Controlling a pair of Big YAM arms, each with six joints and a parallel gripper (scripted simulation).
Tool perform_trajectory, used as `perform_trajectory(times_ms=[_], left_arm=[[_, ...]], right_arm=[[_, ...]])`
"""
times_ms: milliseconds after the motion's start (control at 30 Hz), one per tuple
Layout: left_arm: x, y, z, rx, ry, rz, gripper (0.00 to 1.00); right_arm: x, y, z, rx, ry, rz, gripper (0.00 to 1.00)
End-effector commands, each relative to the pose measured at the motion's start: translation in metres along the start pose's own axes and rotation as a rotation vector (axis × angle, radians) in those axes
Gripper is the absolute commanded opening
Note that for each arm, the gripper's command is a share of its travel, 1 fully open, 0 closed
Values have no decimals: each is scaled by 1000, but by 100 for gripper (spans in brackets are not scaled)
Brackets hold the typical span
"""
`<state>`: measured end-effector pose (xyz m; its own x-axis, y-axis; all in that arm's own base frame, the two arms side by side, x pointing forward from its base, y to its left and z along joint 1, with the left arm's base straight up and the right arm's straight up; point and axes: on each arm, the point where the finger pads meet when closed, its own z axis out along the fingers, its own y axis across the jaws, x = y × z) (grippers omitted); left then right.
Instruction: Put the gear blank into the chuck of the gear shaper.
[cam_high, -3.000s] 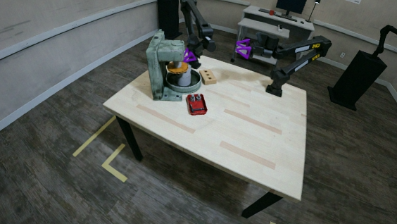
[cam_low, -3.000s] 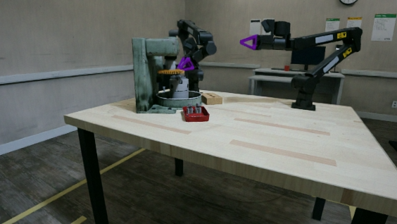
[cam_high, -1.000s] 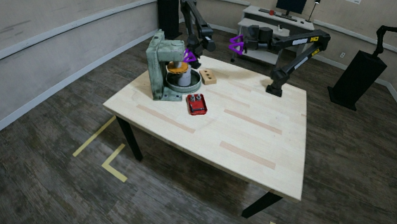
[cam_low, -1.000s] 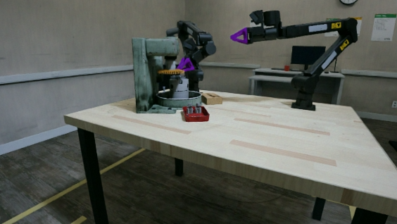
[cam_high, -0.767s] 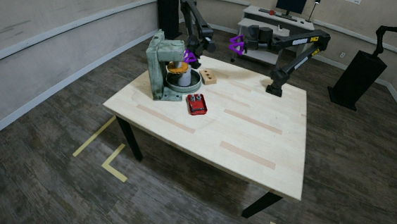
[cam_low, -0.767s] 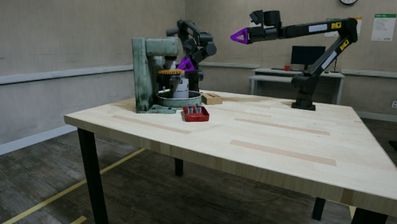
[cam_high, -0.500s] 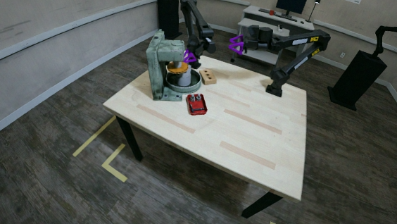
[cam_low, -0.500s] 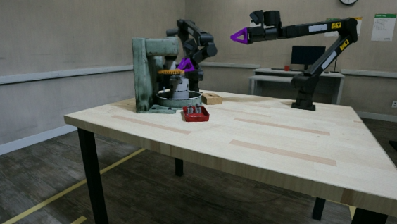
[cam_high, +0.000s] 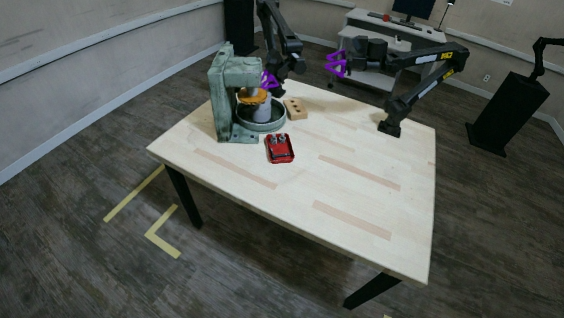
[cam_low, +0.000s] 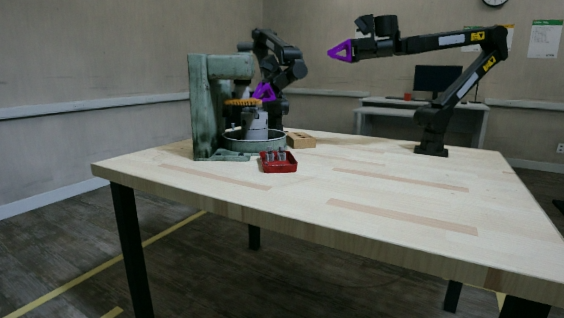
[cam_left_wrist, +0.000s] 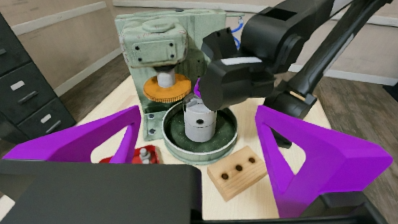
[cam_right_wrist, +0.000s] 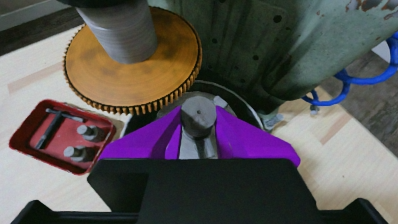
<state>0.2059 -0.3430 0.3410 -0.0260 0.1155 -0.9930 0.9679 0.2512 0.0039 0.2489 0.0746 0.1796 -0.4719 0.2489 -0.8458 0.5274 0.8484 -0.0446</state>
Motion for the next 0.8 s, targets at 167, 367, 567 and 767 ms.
perform_trajectory(times_ms=[167,367,567,767], left_arm=[[-45,5,4,-3,-56,37,100],[-45,5,4,-3,-56,37,100],[-45,5,4,-3,-56,37,100],[-45,5,4,-3,-56,37,100]], right_arm=[[20,-10,12,48,35,-59,23],[18,-11,11,10,43,-5,23],[14,-3,7,30,35,-39,23],[12,3,4,45,17,-66,23]])
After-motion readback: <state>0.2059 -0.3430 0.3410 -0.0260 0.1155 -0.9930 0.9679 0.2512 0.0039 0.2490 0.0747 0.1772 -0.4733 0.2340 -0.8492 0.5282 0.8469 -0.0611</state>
